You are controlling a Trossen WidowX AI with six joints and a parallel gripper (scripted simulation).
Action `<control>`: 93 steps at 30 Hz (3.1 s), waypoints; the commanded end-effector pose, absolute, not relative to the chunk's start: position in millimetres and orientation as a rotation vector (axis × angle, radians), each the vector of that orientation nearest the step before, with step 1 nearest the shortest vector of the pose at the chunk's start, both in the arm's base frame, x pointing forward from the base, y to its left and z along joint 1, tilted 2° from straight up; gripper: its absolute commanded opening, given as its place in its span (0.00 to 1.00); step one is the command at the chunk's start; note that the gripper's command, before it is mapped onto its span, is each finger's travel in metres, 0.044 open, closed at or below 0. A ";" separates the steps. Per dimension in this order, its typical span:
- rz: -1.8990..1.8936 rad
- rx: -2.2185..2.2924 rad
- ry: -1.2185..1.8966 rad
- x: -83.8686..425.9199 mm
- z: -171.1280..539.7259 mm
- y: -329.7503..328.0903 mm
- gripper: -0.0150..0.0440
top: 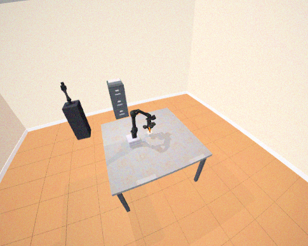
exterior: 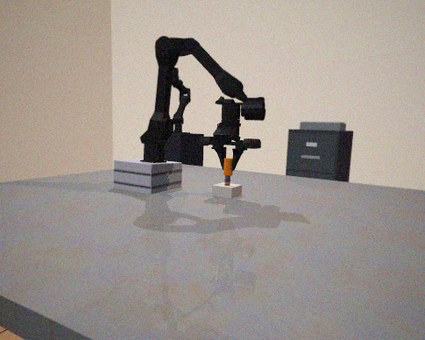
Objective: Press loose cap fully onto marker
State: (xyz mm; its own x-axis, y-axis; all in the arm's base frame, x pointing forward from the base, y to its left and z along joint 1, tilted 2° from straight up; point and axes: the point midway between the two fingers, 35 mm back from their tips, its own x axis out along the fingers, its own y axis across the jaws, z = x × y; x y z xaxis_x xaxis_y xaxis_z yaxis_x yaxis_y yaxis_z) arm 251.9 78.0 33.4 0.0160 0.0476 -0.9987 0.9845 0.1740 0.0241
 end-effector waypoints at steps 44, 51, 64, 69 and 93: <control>-1.043 1.121 1.306 249.5 92.4 74.7 1.00; -0.933 1.013 1.358 249.6 91.5 74.7 0.87; 0.038 0.039 1.553 249.7 83.8 73.8 0.29; 0.087 -0.011 1.550 249.7 83.4 73.8 0.25; 0.087 -0.011 1.550 249.9 78.8 74.0 0.25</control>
